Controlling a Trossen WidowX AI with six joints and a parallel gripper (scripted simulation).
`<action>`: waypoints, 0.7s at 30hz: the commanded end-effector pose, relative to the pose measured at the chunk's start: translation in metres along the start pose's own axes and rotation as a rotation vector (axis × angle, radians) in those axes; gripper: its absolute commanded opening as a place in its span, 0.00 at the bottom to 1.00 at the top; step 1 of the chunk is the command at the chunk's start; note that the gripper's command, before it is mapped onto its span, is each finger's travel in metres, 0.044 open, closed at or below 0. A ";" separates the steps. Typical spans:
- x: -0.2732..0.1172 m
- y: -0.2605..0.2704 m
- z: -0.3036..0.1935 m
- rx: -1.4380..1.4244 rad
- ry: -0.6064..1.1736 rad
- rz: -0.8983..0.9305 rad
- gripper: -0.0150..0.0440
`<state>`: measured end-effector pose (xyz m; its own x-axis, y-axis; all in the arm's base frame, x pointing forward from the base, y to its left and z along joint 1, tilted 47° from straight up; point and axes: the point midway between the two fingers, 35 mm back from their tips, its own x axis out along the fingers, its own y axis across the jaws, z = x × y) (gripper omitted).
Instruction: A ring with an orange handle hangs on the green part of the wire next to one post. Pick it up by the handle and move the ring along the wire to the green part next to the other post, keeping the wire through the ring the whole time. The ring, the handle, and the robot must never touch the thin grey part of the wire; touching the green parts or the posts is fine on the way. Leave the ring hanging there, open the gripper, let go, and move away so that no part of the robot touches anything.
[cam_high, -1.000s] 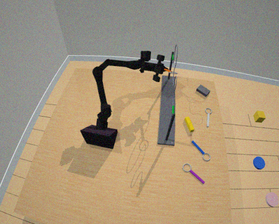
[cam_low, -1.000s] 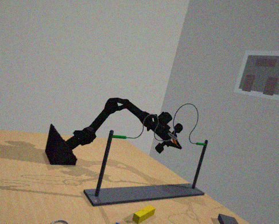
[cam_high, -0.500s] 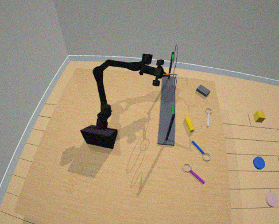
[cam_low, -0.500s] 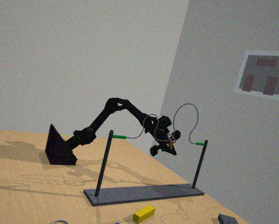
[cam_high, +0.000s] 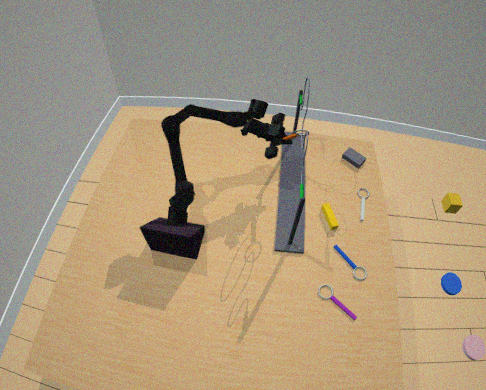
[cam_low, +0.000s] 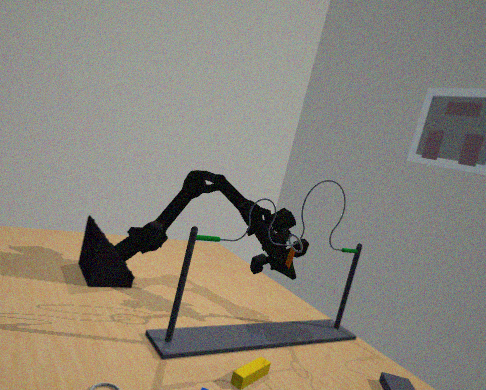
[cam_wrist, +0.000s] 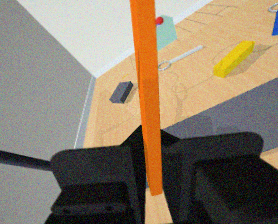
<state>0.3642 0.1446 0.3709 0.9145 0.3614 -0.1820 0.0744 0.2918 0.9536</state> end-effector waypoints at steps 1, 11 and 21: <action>0.002 -0.015 0.000 -0.069 -0.011 -0.049 0.00; 0.003 -0.045 0.005 -0.237 -0.032 -0.145 0.00; 0.001 -0.071 0.013 -0.364 -0.048 -0.218 0.00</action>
<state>0.3660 0.1184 0.3148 0.9122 0.2397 -0.3323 0.1189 0.6213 0.7745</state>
